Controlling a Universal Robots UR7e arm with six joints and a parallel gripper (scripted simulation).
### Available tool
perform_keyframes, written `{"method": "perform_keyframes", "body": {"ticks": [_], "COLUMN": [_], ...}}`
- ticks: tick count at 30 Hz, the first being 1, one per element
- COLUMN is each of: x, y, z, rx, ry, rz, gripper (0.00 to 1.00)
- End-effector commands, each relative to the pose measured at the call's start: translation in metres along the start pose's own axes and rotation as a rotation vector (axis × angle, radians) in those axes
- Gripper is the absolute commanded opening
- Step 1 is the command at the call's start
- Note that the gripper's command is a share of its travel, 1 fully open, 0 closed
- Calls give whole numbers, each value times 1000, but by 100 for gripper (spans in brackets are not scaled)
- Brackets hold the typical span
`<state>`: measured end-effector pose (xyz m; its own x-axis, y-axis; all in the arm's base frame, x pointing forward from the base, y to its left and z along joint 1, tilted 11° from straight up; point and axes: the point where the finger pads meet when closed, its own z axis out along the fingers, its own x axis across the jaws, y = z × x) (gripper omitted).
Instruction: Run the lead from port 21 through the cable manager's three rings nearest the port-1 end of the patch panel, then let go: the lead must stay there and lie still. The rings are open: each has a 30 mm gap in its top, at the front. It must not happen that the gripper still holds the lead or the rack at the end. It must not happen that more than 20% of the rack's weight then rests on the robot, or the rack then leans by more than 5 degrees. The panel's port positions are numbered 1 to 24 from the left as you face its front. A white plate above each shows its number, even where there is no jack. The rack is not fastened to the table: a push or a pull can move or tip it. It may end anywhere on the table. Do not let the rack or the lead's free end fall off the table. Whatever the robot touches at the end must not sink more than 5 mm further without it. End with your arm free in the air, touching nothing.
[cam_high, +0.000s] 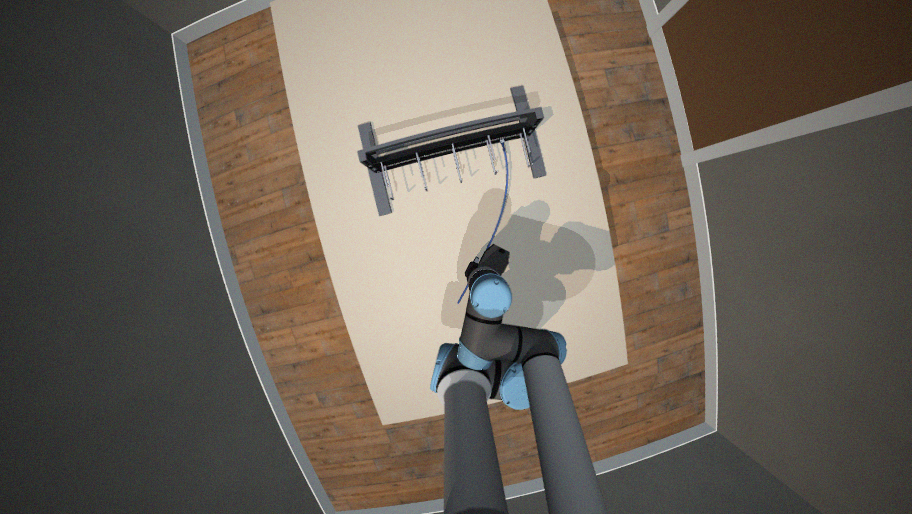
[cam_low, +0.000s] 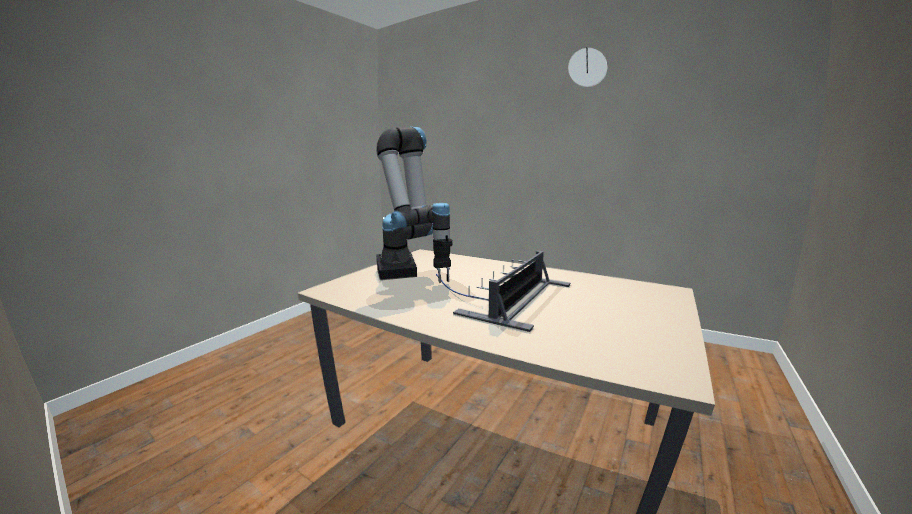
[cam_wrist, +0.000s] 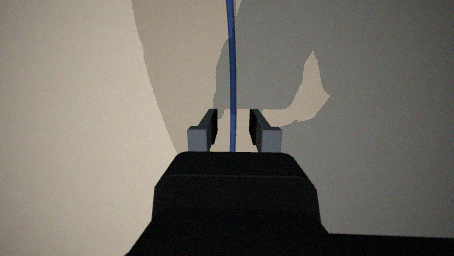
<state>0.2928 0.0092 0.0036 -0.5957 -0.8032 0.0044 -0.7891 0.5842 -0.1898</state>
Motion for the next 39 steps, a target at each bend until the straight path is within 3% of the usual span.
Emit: {"method": "perform_keyframes", "body": {"ticks": [1, 39], "x": [0, 0], "y": [0, 0], "z": [0, 10], "rx": [1, 1], "ry": [0, 0], "rz": [0, 0], "gripper": [67, 67]}}
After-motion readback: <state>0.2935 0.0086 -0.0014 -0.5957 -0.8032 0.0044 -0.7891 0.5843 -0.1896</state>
